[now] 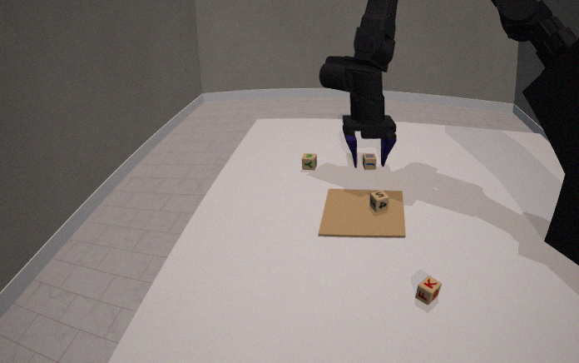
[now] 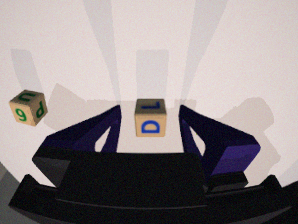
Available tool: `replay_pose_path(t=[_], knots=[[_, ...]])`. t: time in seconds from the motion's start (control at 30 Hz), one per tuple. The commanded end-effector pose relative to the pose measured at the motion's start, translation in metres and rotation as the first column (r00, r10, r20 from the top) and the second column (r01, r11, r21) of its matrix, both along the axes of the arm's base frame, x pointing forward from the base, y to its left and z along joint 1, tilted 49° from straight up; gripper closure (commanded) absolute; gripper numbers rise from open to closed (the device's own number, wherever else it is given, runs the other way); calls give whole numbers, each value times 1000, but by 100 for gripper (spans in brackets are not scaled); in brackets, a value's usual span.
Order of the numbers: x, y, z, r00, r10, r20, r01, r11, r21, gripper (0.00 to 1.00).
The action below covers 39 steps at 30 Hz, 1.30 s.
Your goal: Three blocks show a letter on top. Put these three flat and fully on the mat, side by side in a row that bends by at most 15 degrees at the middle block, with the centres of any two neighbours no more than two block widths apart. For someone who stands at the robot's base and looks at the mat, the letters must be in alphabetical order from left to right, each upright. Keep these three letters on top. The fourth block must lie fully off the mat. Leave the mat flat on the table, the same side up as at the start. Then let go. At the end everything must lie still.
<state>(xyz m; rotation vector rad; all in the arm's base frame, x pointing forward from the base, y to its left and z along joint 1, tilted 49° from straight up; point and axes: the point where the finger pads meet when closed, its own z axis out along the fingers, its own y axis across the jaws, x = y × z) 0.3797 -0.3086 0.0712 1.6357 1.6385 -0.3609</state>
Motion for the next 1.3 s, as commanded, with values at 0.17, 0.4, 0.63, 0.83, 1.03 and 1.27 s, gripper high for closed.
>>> replay_pose_path(t=[0.17, 0.4, 0.63, 0.83, 1.03, 1.27], knots=[[1, -5, -2, 1000, 1, -6, -1, 1000, -4, 60], [1, -5, -2, 1000, 1, -6, -1, 1000, -4, 60], [1, -5, -2, 1000, 1, -5, -1, 1000, -4, 80], [1, -5, -2, 1000, 1, -5, -1, 1000, -4, 80], [1, -5, -2, 1000, 1, -5, -1, 1000, -4, 80], [1, -5, -2, 1000, 1, -5, -1, 1000, -4, 80]])
